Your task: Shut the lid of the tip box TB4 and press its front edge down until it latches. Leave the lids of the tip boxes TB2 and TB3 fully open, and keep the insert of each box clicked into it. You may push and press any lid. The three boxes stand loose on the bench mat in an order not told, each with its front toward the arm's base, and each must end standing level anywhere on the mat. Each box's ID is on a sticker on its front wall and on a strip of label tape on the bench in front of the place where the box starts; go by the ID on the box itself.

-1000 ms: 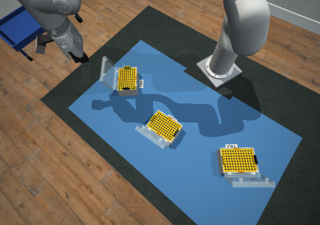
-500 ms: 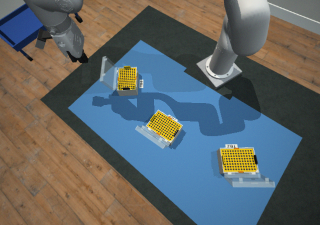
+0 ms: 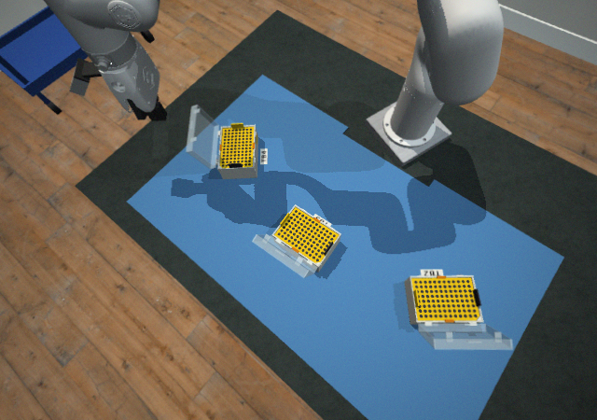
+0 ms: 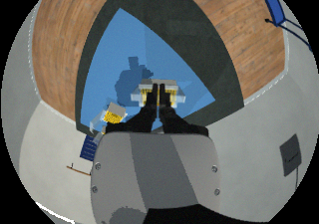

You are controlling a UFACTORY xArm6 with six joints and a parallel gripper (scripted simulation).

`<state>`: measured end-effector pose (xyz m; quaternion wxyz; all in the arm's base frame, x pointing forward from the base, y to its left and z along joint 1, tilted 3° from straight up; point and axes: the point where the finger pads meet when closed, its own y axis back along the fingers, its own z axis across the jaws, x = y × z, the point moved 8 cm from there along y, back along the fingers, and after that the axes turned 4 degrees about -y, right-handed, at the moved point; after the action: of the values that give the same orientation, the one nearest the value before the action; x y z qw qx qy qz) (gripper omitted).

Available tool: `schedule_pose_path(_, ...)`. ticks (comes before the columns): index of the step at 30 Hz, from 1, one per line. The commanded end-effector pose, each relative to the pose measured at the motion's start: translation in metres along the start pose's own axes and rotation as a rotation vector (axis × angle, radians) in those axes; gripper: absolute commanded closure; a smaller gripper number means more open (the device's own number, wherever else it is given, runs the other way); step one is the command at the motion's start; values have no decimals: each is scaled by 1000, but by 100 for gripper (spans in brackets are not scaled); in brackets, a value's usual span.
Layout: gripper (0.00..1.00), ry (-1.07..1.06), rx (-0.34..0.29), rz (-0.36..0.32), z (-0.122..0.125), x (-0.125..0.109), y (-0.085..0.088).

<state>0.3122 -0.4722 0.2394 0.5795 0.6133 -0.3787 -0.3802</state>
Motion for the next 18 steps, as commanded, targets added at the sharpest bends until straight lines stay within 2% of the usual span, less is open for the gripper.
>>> schedule_pose_path(1, 100, 0, 1, 5, 0, 1, -6)
schedule_pose_path(18, 100, 0, 1, 5, 0, 1, -31)
